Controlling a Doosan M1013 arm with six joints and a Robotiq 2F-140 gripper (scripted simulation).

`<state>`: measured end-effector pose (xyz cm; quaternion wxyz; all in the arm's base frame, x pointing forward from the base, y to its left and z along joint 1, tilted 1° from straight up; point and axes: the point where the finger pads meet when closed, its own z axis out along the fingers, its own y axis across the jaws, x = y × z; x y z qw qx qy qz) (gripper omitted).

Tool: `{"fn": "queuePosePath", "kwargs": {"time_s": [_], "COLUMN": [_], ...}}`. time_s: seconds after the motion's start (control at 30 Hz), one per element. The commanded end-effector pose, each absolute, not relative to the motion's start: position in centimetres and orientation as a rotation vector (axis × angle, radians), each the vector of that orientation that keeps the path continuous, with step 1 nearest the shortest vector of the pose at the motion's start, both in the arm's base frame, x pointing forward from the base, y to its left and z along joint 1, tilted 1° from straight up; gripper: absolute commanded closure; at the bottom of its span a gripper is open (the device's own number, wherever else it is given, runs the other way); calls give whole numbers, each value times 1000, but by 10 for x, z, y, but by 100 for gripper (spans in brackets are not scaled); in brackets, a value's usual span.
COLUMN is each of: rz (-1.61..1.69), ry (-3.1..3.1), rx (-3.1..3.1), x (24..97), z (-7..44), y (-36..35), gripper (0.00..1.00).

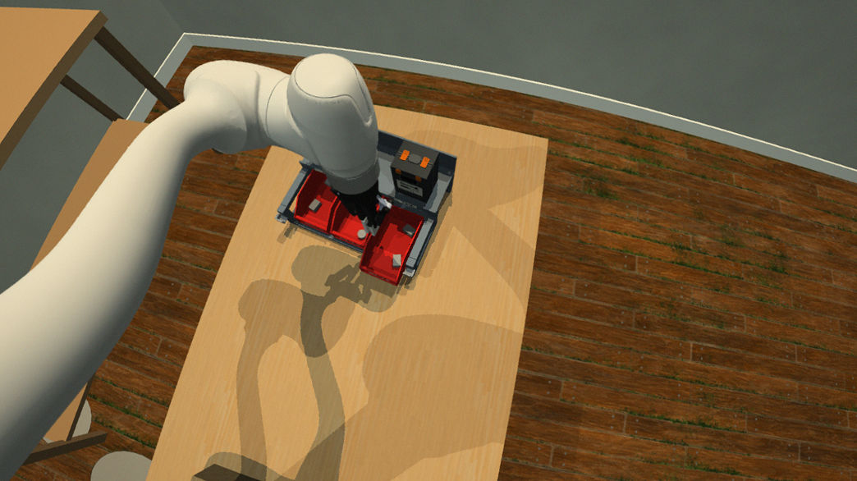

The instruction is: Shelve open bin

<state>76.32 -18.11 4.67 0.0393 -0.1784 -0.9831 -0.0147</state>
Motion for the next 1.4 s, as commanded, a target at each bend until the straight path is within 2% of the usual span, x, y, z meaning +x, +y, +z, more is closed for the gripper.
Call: {"fn": "queuePosePath", "kwargs": {"time_s": [0.0,1.37], "rz": [-45,-45], "ry": [-3014,-3014], "rx": [-547,-547], "x": [763,763], "z": [51,105], "y": [-181,-182], "gripper": [94,94]}}
